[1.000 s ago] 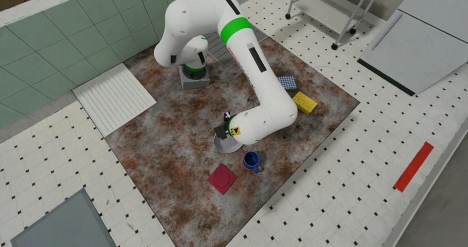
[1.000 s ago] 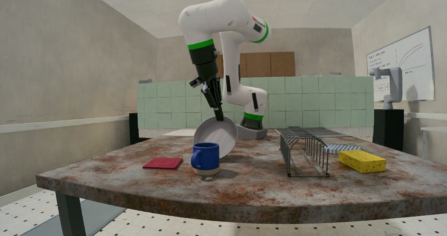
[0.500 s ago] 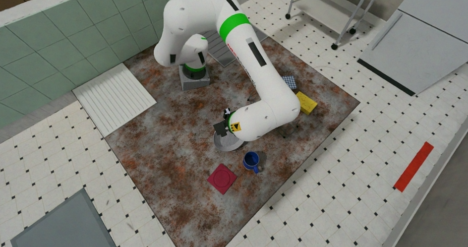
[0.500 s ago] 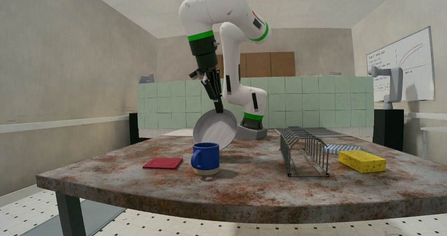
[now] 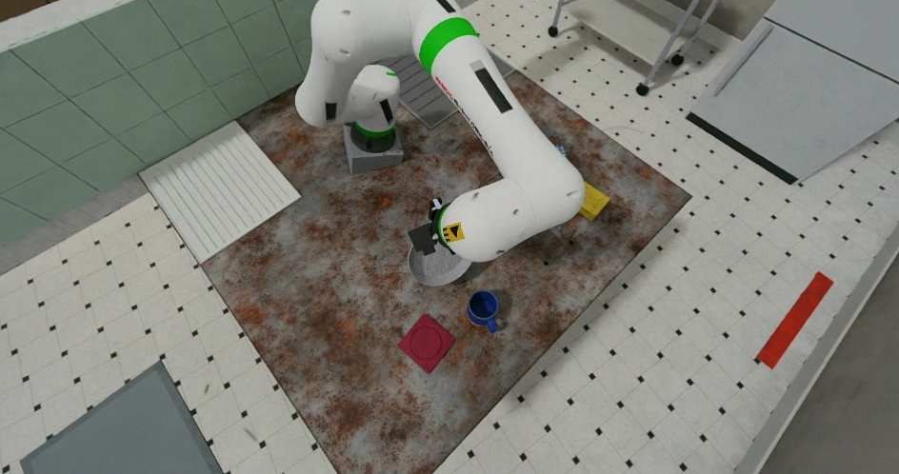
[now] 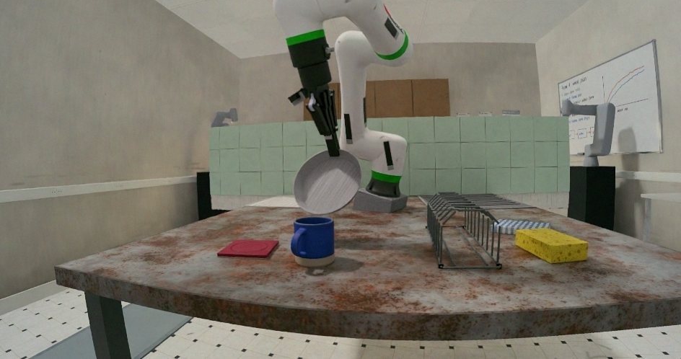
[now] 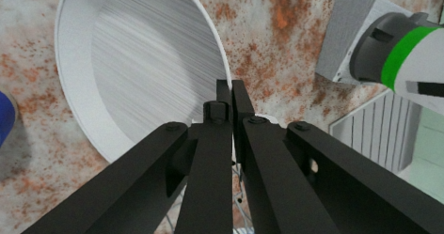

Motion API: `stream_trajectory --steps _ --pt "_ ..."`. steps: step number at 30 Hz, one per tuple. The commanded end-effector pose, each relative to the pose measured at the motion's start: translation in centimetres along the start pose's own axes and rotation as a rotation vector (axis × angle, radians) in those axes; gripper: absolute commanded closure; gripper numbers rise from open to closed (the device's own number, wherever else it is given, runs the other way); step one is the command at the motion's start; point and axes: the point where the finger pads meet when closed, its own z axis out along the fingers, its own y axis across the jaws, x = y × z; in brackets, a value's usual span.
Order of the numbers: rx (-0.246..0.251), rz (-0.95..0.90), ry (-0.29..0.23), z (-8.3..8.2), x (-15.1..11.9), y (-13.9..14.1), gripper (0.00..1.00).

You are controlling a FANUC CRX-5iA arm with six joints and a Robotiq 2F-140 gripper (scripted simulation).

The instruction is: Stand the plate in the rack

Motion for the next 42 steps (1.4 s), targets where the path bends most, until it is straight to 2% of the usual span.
stream_trajectory --steps 1,19,42 --pt "0.001 0.000 0.000 -1.0 0.0 0.5 0.90" --pt "0.001 0.000 0.000 -4.2 0.0 2.3 0.90" --pt "0.001 0.000 0.000 -5.5 0.0 3.0 0.90"
